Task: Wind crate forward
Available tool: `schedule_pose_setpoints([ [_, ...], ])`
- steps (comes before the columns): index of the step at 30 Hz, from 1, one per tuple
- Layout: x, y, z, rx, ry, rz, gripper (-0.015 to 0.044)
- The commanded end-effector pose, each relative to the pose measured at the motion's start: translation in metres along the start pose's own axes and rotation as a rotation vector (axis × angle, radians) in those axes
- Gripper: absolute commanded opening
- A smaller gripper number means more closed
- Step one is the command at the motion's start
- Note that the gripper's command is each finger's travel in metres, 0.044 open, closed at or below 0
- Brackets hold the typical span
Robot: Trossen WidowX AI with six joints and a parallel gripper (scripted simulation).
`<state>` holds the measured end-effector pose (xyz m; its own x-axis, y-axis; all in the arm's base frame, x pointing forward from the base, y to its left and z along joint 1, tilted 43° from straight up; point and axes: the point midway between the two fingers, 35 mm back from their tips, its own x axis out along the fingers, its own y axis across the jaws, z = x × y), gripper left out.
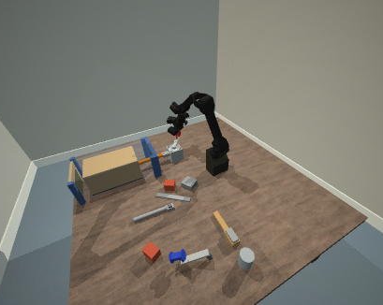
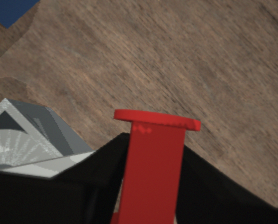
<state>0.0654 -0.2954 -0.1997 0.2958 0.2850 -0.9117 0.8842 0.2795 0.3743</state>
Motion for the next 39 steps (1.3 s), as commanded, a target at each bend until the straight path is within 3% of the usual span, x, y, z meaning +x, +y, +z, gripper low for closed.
schedule_pose_setpoints([
  [1,0.001,0.000,-0.001,0.002,0.001,0.002,0.0000],
  [39,0.012,0.013,0.019,0.004,0.002,0.007,0.0000],
])
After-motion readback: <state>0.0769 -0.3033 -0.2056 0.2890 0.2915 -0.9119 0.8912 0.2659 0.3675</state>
